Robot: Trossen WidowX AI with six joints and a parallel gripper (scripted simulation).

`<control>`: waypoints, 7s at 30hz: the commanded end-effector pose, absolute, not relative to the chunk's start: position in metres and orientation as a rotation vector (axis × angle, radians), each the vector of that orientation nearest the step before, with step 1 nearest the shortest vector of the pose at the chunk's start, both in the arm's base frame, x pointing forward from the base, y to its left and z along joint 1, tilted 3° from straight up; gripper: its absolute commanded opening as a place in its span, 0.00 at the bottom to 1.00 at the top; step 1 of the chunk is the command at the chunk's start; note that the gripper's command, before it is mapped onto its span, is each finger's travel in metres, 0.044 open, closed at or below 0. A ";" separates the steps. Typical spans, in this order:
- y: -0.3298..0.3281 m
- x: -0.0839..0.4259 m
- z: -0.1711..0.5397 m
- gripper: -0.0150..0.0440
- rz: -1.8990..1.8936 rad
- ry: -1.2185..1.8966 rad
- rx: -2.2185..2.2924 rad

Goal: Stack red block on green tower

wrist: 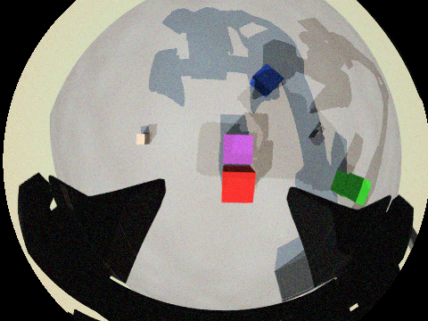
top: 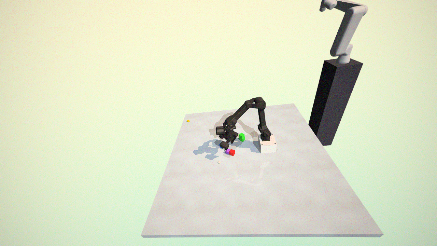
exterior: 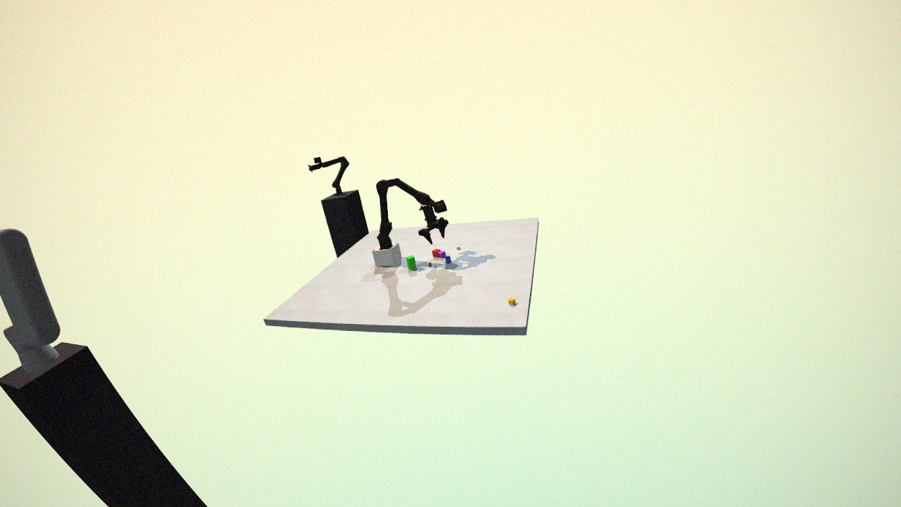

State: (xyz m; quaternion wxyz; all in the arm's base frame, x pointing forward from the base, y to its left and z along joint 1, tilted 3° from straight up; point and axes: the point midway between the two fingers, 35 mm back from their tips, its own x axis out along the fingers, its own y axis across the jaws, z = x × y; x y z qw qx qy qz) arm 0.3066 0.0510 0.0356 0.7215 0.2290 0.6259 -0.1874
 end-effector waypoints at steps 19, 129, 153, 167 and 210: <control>0.051 0.291 -0.005 1.00 -0.383 1.527 0.464; 0.009 0.279 0.069 0.25 -0.386 1.525 0.460; -0.088 0.221 0.065 0.25 -0.396 1.528 0.452; -0.114 0.187 0.060 0.25 -0.397 1.531 0.451; -0.112 0.188 0.012 0.25 -0.397 1.531 0.451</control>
